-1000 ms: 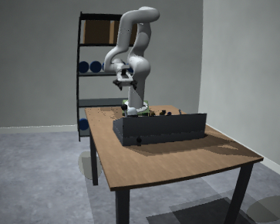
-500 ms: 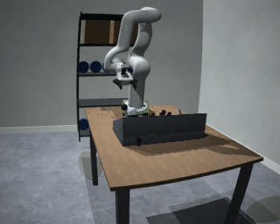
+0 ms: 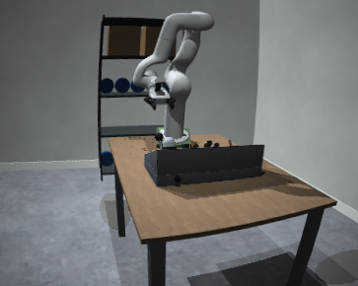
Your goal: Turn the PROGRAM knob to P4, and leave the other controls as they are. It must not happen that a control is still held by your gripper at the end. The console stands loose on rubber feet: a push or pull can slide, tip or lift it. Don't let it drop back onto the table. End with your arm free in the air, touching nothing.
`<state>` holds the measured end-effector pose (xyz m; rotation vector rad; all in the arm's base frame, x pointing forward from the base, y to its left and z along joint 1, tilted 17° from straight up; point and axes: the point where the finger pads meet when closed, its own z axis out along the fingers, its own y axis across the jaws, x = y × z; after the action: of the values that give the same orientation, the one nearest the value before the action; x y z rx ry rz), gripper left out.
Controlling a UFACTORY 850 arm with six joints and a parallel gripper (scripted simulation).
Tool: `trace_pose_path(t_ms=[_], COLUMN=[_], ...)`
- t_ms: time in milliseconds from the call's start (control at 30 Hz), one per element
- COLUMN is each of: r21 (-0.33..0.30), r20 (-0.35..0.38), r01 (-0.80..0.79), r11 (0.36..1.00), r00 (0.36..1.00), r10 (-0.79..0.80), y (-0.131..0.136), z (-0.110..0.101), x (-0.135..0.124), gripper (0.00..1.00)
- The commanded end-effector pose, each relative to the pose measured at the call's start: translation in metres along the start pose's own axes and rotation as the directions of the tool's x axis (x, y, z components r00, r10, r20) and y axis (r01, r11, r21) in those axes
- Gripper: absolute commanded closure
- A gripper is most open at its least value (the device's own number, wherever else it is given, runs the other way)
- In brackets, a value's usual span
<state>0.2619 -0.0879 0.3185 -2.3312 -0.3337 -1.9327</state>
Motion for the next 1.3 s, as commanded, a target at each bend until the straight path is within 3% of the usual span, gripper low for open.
trace_pose_path(t_ms=[0, 833, 1000, 1133, 1267], r21=[0.000, 0.007, 0.050, 0.120, 0.142], r20=[0.000, 0.001, -0.002, -0.013, -0.019], r01=[0.001, 0.020, 0.133, 0.308, 0.366], r11=[1.000, 1.000, 0.990, 0.944, 0.920], r00=[1.000, 1.000, 0.991, 0.951, 0.930], r10=[-0.001, -0.020, -0.133, -0.309, -0.367], y=[0.000, -0.001, -0.005, -0.010, -0.012], z=[-0.007, -0.016, -0.012, -0.006, -0.004], x=[0.006, 0.015, 0.017, 0.016, 0.016], gripper=[0.00, 0.00, 0.00, 0.00, 0.00])
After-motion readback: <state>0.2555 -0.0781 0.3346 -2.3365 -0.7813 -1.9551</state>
